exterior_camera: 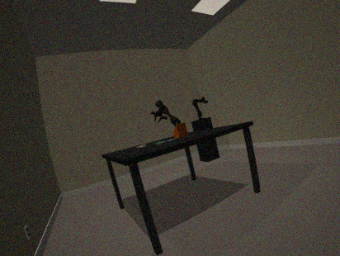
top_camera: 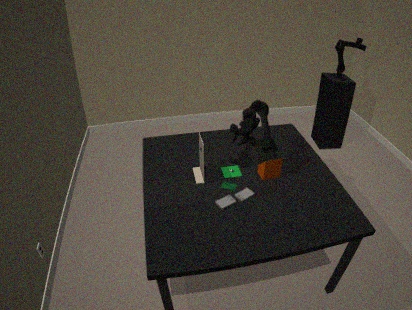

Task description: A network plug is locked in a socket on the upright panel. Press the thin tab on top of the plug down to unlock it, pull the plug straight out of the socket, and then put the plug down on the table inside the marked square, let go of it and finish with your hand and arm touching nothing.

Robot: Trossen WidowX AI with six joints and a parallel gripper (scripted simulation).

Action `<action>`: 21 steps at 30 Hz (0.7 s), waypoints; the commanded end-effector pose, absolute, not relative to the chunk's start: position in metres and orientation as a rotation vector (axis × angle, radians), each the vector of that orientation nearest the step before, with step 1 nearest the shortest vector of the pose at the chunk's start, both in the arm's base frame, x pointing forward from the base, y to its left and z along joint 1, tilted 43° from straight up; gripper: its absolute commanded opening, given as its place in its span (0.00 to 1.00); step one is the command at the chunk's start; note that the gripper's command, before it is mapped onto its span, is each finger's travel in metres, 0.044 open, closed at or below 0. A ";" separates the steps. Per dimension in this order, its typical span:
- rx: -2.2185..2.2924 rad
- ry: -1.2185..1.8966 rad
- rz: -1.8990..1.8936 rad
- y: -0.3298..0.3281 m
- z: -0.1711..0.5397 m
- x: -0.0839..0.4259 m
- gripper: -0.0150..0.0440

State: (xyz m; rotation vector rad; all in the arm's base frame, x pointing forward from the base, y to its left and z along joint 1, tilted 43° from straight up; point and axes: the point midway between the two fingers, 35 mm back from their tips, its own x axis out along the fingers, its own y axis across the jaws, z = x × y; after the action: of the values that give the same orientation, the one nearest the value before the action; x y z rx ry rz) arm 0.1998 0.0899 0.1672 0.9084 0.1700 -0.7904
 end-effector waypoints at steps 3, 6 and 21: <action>0.913 0.163 -0.786 0.092 0.171 0.200 0.74; 0.913 0.163 -0.786 0.092 0.171 0.200 0.87; 0.913 0.163 -0.786 0.092 0.171 0.200 1.00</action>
State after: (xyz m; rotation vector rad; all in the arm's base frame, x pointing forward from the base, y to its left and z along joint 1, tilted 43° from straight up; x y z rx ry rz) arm 0.1994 0.0920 0.1702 0.9111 0.1676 -0.7887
